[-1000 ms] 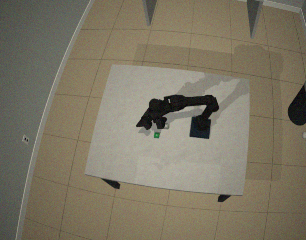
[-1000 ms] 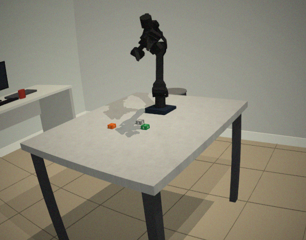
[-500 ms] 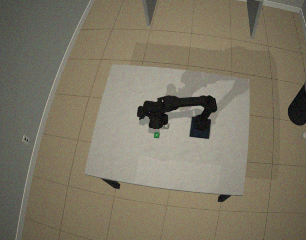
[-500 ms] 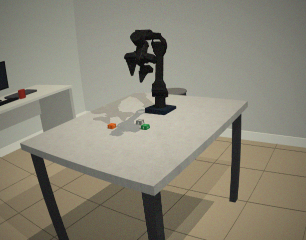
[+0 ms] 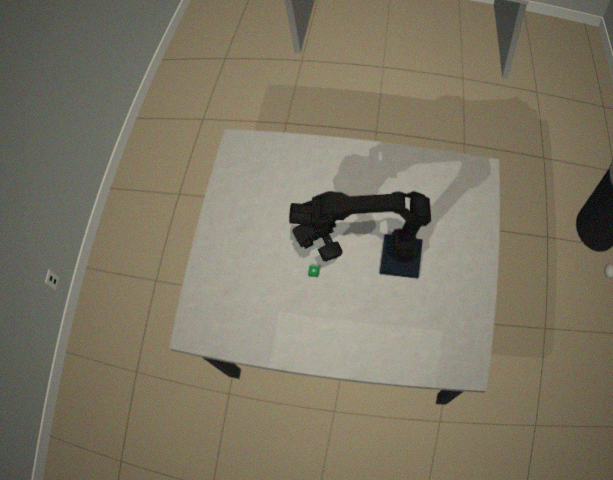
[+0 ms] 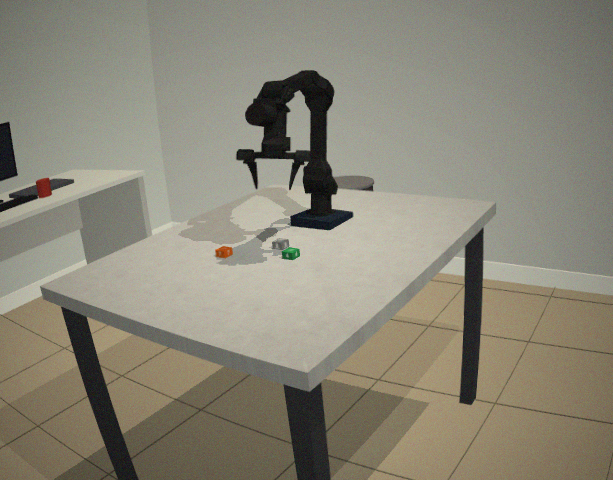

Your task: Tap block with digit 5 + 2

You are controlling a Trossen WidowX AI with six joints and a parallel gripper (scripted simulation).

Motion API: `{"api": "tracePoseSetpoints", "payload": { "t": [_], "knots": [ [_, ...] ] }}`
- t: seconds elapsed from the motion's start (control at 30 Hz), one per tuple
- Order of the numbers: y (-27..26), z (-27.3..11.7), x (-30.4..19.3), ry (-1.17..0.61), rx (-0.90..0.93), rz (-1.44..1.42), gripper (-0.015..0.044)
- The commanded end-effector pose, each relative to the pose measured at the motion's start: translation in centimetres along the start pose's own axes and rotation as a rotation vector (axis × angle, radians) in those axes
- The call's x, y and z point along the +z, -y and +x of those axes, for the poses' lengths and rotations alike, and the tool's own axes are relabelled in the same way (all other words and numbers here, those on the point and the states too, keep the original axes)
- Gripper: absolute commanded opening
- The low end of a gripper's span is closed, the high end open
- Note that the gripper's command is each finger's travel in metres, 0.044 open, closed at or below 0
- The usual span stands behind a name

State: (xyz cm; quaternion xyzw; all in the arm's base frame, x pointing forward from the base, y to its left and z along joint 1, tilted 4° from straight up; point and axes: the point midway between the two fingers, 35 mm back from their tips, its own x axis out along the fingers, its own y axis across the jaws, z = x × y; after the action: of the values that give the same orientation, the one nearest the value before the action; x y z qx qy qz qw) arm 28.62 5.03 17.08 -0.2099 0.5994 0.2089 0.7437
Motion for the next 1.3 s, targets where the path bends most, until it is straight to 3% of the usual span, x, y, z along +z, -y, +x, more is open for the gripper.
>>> {"api": "tracePoseSetpoints", "payload": {
  "t": [0.0, 1.0, 1.27],
  "knots": [
    [-1.0, 3.3, -5.5, -0.239, 0.056, 0.587, 0.04],
    [-1.0, 3.3, -5.3, -0.239, 0.056, 0.587, 0.04],
    [-2.0, 4.9, 3.4, -0.233, 0.059, 0.587, 0.04]
  ]
}}
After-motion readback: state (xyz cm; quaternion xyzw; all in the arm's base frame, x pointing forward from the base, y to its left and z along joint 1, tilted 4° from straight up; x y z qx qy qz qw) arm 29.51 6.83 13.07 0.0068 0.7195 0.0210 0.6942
